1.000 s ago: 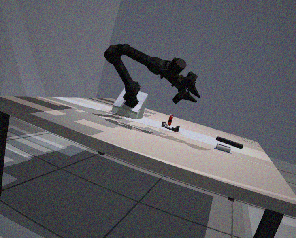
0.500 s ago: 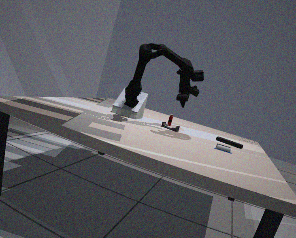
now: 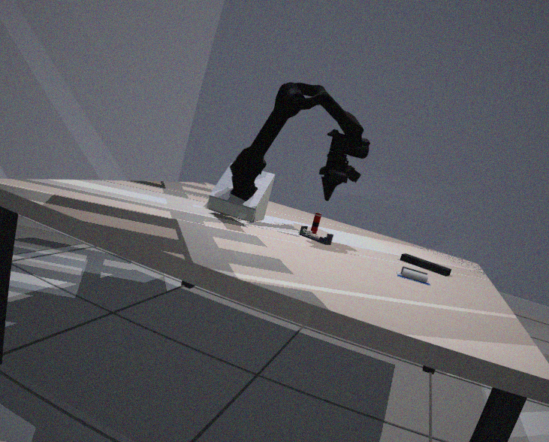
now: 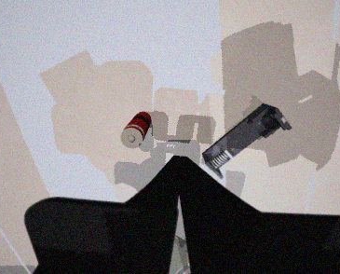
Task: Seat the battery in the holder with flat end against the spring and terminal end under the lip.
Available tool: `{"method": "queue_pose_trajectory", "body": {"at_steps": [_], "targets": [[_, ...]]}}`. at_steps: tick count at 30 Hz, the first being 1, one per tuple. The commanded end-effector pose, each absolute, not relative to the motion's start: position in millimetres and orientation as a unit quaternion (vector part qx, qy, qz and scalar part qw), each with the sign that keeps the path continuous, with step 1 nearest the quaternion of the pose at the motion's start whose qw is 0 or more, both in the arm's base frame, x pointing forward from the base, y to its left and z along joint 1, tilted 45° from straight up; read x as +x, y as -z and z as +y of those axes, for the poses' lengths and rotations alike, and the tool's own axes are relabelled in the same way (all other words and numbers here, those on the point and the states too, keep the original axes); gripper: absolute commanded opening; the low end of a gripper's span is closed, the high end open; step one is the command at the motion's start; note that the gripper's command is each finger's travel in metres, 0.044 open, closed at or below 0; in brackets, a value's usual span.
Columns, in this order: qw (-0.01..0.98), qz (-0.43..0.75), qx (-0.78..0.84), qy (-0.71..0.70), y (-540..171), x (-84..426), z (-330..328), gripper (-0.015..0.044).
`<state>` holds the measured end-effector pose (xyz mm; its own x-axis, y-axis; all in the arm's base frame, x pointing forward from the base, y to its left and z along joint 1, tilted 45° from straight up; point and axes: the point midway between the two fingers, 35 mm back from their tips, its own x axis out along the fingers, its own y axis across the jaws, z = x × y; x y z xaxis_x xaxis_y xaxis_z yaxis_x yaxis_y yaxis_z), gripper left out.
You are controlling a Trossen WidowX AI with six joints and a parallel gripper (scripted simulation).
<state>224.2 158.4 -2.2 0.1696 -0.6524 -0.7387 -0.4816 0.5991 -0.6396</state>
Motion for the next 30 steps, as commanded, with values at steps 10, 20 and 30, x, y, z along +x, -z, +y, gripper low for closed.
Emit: {"method": "queue_pose_trajectory", "body": {"at_steps": [10,20,30], "targets": [[0.611,0.645,-0.453,0.076,53.8,232.0,105.4,0.0],[0.611,0.645,-0.453,0.074,62.8,226.0,114.6,0.0],[0.612,0.645,-0.452,0.073,73.4,218.2,124.9,0.0]]}}
